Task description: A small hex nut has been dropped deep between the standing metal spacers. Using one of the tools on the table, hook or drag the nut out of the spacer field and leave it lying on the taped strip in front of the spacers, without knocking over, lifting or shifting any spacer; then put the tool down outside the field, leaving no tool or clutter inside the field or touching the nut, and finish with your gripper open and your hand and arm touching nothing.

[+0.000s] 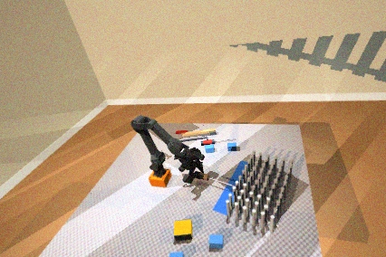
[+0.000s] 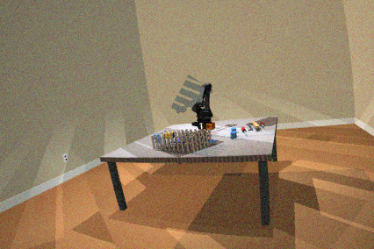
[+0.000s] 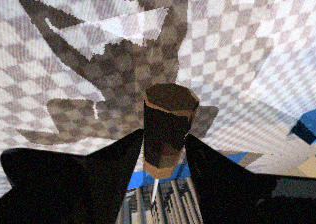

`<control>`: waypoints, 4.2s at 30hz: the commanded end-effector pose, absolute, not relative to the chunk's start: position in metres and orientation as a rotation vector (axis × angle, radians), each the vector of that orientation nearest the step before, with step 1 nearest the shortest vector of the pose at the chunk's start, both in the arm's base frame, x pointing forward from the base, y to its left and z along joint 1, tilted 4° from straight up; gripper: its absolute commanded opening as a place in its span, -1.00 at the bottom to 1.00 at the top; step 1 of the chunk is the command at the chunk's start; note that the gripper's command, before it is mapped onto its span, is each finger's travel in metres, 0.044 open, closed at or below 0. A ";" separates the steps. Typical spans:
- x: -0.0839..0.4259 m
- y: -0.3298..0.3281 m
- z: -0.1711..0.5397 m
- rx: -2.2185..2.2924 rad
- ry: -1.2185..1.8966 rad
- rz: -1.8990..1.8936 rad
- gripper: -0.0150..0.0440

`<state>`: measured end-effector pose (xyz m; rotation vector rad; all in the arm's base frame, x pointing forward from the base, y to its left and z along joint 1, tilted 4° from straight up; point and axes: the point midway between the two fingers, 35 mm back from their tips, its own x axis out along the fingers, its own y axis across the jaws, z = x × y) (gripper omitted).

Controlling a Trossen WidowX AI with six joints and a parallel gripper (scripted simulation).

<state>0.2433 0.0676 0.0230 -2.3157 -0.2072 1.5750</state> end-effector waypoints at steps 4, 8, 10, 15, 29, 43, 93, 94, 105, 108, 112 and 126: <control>0.245 0.067 0.020 -2.319 -0.202 1.568 -0.49; 0.247 0.067 0.020 -2.319 -0.202 1.568 -0.49; 0.248 0.067 0.020 -2.320 -0.201 1.568 -0.49; 0.251 0.067 0.021 -2.320 -0.201 1.568 -0.49; 0.260 0.067 0.022 -2.321 -0.203 1.567 -0.49; 0.268 0.066 0.023 -2.322 -0.205 1.567 -0.49; 0.300 0.065 0.025 -2.325 -0.207 1.565 -0.49; 0.300 0.064 0.025 -2.325 -0.207 1.565 -0.49; 0.308 0.064 0.026 -2.326 -0.207 1.564 -0.49; 0.310 0.064 0.026 -2.326 -0.207 1.564 -0.49; 0.312 0.064 0.026 -2.326 -0.207 1.563 -0.49; 0.321 0.063 0.026 -2.327 -0.207 1.562 -0.49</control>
